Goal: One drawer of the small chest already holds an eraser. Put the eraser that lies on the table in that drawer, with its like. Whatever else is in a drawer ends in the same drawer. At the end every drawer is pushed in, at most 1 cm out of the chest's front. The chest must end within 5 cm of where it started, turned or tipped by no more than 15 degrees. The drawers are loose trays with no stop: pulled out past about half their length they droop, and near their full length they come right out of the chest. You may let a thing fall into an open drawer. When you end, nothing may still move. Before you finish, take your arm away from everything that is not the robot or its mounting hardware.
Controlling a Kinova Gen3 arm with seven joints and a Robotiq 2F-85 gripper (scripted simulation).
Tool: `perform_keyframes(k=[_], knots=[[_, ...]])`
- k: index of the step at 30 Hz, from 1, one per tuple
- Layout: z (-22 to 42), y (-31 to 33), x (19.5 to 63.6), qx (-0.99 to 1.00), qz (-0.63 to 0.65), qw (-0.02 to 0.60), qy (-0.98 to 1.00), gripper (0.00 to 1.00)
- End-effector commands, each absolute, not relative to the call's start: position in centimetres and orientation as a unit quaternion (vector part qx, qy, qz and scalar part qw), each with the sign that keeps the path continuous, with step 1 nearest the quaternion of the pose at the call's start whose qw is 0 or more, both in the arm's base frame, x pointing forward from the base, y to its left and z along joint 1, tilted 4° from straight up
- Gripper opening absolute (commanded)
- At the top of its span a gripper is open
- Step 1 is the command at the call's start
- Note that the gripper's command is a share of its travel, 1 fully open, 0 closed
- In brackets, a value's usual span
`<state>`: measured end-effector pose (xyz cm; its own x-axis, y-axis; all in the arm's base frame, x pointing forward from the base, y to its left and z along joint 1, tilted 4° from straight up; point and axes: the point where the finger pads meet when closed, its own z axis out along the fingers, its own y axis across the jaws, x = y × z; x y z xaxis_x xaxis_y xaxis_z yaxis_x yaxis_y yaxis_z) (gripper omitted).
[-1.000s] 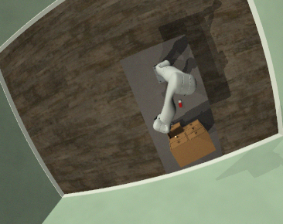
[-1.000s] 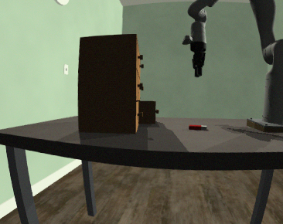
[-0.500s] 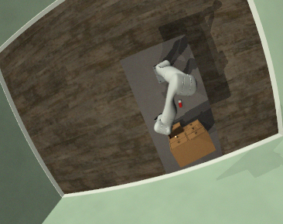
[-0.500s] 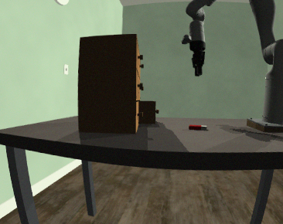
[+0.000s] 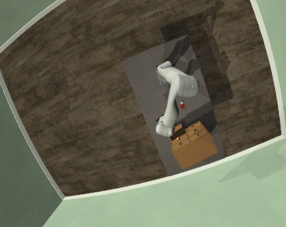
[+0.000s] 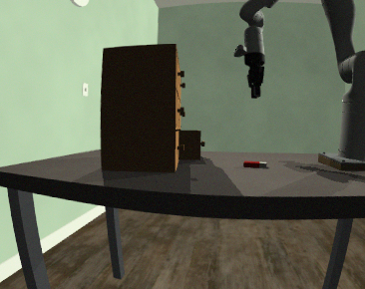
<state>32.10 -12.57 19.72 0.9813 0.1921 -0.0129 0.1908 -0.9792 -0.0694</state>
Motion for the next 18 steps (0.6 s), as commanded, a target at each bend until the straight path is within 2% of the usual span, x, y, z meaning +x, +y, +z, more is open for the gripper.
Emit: perform_keyframes(k=[1,7,8,18], knots=[[19.77,-12.59,32.13,-0.995,0.009,0.034,-0.096,0.33],[19.77,-12.59,32.13,-0.995,0.009,0.034,-0.096,0.33],[19.77,-12.59,32.13,-0.995,0.009,0.034,-0.096,1.00],[19.77,-12.59,32.13,-0.995,0.009,0.034,-0.096,1.00]])
